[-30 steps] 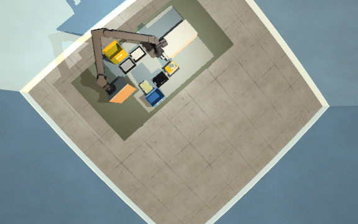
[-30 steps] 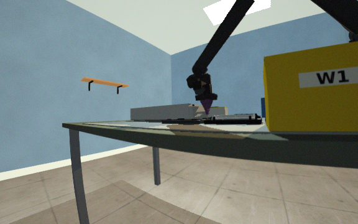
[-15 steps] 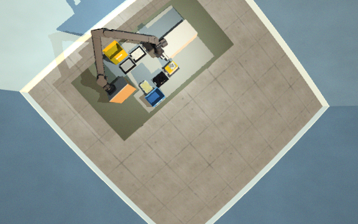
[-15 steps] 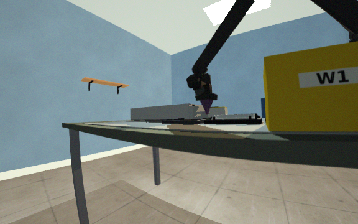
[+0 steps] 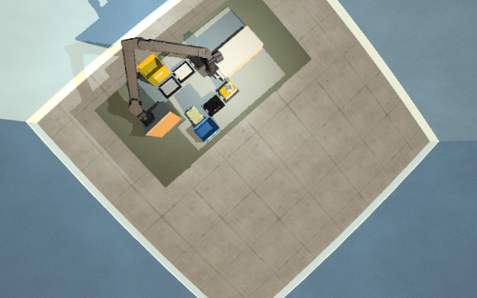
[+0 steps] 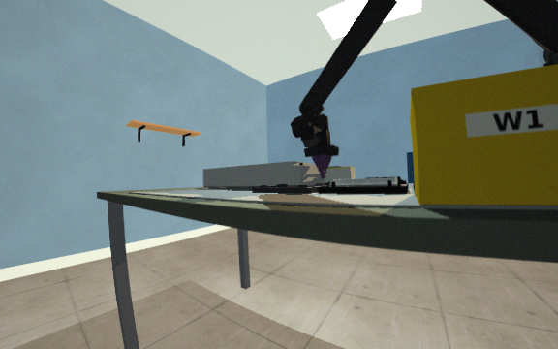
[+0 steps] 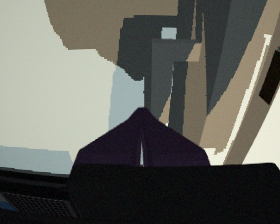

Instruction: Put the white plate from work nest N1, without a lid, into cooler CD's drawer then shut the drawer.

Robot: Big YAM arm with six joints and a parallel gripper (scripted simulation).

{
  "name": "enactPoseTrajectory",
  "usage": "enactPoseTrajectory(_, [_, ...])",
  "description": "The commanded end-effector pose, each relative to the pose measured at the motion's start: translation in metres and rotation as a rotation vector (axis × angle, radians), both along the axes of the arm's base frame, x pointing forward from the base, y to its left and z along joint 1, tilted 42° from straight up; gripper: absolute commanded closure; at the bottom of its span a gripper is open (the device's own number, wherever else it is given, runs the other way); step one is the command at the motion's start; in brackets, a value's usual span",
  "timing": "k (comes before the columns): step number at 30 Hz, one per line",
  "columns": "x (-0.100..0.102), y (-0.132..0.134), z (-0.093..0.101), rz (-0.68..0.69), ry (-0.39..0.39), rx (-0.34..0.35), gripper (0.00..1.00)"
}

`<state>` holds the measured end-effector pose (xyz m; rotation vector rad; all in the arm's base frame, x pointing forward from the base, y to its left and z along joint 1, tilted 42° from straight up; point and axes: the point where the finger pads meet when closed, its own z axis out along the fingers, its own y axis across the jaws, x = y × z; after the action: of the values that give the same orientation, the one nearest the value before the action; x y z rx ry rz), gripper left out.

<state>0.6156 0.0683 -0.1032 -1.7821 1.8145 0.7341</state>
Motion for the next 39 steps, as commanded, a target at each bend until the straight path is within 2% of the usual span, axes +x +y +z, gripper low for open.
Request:
enactPoseTrajectory(1, [0.033,-0.004,0.028,-0.006,-0.098,-0.009,1.0])
enactPoseTrajectory(2, [0.029,-0.004,0.032,-0.006,-0.099,-0.009,1.0])
enactPoseTrajectory(3, [0.015,-0.004,0.023,-0.007,-0.07,-0.006,1.0])
enactPoseTrajectory(13, [0.005,-0.009,0.022,-0.011,-0.073,-0.006,1.0])
enactPoseTrajectory(14, [0.0,-0.009,0.013,-0.011,-0.058,-0.004,1.0])
enactPoseTrajectory(16, [0.001,-0.011,0.022,-0.012,-0.075,-0.006,1.0])
enactPoseTrajectory(30, [-0.015,-0.018,0.021,-0.023,-0.075,-0.007,1.0])
enactPoseTrajectory(31, [-0.019,-0.016,0.013,-0.021,-0.059,-0.005,1.0])
enactPoseTrajectory(32, [-0.018,-0.016,0.021,-0.02,-0.073,-0.006,1.0])
enactPoseTrajectory(39, [-0.027,-0.017,0.021,-0.022,-0.075,-0.007,1.0])
